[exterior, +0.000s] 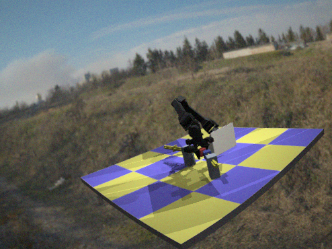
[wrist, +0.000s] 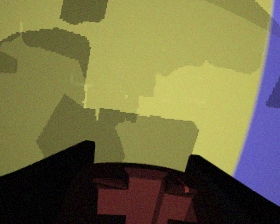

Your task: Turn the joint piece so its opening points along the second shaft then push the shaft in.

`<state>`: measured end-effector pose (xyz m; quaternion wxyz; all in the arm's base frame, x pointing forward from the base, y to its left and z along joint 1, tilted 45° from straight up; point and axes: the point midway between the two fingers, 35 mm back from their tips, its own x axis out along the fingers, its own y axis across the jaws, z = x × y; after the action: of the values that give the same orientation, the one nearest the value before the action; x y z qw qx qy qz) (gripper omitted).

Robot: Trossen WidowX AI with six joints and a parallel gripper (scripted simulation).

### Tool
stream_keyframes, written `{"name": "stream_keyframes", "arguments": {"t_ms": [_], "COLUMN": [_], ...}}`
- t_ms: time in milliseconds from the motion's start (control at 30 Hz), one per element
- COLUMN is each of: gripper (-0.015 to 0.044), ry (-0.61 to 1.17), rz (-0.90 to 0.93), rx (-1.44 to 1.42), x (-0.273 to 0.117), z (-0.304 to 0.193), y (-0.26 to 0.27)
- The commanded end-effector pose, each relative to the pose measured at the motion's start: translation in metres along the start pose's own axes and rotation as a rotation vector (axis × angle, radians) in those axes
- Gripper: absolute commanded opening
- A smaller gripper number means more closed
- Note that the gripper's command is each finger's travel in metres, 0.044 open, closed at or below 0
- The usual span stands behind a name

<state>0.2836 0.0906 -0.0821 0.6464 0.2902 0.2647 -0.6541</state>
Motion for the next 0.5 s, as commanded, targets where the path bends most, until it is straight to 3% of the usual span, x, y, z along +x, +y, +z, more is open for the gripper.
{"name": "stream_keyframes", "arguments": {"t_ms": [0, 400, 467], "gripper": [0.0000, 0.0000, 0.0053], "ry": [-0.004, -0.002, -0.002], "rz": [0.000, 0.000, 0.000], "rx": [-0.014, -0.004, -0.004], "x": [-0.0003, -0.0001, -0.0001], "z": [0.0001, 0.0000, 0.0000], "y": [0.0007, 0.0002, 0.0002]}}
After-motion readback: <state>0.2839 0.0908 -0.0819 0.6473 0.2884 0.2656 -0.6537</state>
